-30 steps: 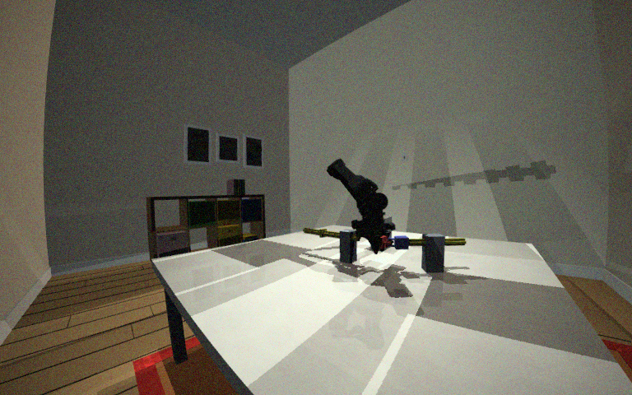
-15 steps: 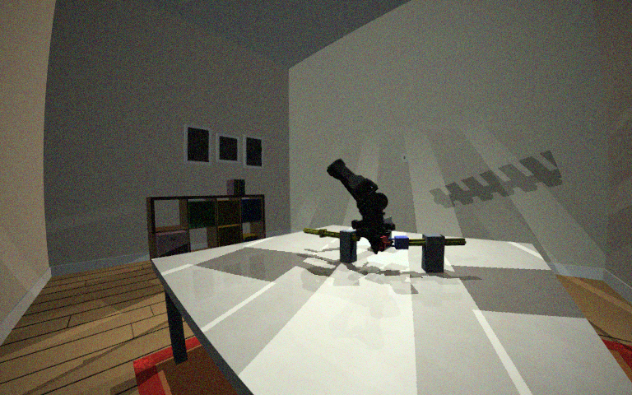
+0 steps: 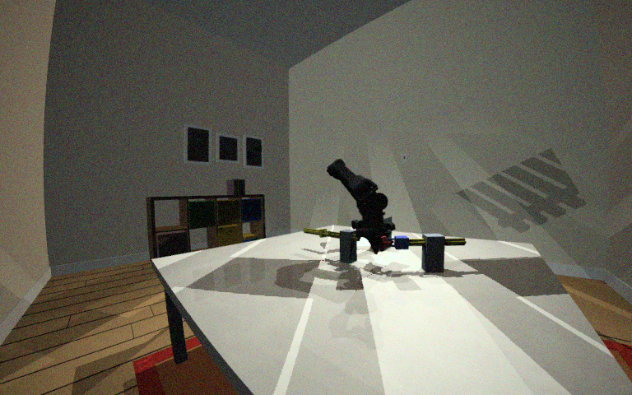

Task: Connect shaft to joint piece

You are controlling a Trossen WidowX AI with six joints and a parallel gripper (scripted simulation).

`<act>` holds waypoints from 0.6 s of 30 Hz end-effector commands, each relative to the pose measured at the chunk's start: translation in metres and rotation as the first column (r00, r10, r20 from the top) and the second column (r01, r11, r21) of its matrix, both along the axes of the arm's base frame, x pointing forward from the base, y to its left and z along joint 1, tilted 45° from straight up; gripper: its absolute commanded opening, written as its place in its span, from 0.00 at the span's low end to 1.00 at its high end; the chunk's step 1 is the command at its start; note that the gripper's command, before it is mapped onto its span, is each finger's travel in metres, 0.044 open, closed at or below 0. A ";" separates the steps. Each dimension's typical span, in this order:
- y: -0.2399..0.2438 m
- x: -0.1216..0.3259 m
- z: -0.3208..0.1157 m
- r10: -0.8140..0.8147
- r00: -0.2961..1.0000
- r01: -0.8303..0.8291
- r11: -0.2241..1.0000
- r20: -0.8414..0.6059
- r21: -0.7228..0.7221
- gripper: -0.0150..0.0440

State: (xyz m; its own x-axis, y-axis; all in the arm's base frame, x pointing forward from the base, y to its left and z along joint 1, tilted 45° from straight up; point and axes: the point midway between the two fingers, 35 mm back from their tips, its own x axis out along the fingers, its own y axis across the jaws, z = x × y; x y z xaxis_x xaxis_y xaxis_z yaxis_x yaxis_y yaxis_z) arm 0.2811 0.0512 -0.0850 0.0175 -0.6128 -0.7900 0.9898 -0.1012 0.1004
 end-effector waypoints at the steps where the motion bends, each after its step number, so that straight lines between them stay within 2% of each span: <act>1: -0.001 0.000 0.000 0.003 1.000 -0.003 1.000 0.000 -0.003 0.56; 3: -0.001 0.000 0.000 0.003 1.000 -0.003 1.000 0.000 -0.003 0.56; 5: 0.000 0.000 0.000 0.000 1.000 0.000 1.000 0.000 0.000 0.50; 10: 0.000 0.000 0.000 0.000 1.000 0.000 1.000 0.000 0.000 0.50; 15: 0.000 0.000 0.000 0.000 1.000 0.000 1.000 0.000 0.000 0.28; 18: 0.000 0.000 0.000 0.000 1.000 0.000 1.000 0.000 0.000 0.25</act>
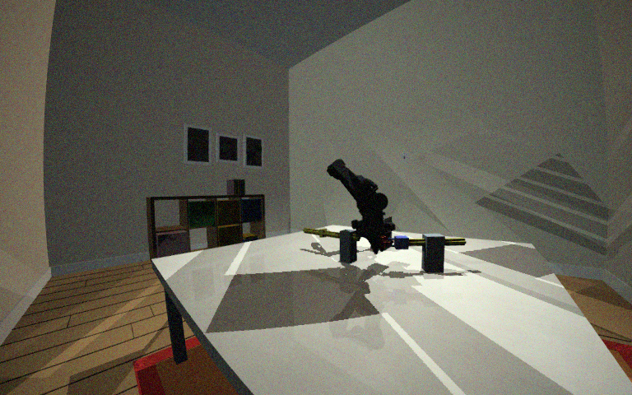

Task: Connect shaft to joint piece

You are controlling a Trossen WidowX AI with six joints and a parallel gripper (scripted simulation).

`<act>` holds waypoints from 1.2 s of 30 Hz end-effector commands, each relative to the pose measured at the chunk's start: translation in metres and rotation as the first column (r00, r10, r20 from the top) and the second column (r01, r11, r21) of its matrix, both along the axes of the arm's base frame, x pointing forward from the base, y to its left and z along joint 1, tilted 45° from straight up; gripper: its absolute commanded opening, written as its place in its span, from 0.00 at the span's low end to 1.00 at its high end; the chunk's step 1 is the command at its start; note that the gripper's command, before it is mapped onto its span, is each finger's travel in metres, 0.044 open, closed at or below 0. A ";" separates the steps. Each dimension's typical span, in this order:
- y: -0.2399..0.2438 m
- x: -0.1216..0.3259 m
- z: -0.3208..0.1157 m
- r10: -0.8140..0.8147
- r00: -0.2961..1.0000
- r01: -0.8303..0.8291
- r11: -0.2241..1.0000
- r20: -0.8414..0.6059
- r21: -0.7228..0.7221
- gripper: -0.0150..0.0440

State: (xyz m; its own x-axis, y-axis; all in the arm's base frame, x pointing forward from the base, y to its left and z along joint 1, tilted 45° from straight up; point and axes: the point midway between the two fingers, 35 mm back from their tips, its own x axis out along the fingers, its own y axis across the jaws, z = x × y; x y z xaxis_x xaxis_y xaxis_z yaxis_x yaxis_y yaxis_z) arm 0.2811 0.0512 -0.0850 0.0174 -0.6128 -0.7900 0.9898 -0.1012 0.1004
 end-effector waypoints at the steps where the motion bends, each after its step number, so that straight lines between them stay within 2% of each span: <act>1: 0.000 0.000 0.000 0.000 1.000 0.000 1.000 0.000 0.000 0.25; 11: 0.003 0.002 0.004 0.030 0.998 -0.035 0.994 -0.049 -0.106 0.25; 28: 0.003 0.002 0.004 0.028 0.999 -0.033 0.994 -0.047 -0.104 0.25; 33: 0.003 0.002 0.004 0.028 0.999 -0.033 0.994 -0.047 -0.104 0.48; 36: 0.003 0.002 0.004 0.028 0.999 -0.033 0.994 -0.047 -0.104 0.50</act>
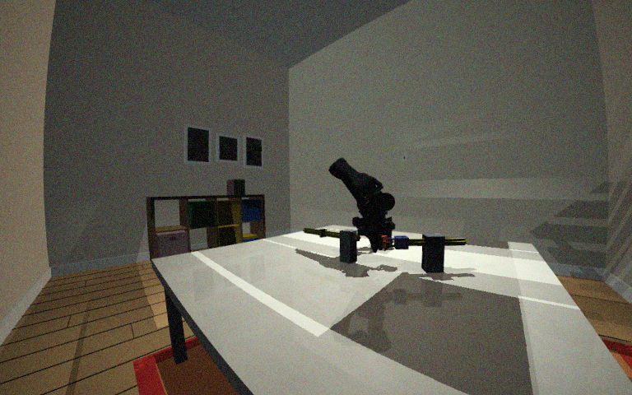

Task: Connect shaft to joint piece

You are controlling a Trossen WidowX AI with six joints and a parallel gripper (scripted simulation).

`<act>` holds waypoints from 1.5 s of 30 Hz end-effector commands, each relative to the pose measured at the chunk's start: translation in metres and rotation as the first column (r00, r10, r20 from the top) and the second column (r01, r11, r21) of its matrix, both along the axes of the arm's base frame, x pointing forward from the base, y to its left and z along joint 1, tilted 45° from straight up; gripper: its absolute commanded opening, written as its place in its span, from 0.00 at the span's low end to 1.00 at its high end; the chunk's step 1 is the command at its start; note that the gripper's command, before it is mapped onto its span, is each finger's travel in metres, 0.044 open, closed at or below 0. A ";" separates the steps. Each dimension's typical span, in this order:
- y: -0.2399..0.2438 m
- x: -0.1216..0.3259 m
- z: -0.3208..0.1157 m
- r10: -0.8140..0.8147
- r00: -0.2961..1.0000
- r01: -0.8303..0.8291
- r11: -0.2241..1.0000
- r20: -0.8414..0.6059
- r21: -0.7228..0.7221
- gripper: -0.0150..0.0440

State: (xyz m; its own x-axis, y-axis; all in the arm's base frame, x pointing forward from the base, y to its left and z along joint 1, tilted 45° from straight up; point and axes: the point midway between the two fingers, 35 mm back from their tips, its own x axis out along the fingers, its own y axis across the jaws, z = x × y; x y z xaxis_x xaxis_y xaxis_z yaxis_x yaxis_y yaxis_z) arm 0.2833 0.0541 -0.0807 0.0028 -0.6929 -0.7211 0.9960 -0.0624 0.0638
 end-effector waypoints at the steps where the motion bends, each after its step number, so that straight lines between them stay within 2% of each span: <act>1: 0.000 0.000 0.000 0.000 1.000 0.000 1.000 0.000 0.001 0.55; 11: 0.000 0.000 0.000 0.000 1.000 0.000 1.000 0.000 0.001 0.99; 23: 0.001 0.000 0.001 0.000 1.000 0.000 1.000 0.000 0.005 1.00; 28: 0.018 -0.001 0.022 0.014 1.000 -0.015 0.995 0.003 0.101 1.00; 33: 0.019 -0.001 0.023 0.020 1.000 -0.019 0.994 -0.001 0.105 1.00; 45: 0.046 0.006 0.043 0.314 0.920 -0.293 0.949 -0.235 0.121 1.00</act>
State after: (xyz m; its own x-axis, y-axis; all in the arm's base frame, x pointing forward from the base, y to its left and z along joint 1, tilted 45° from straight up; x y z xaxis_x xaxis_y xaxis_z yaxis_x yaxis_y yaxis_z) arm 0.2865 0.0915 -0.0432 0.0114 -0.6287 -0.7775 0.9741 0.1827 -0.1334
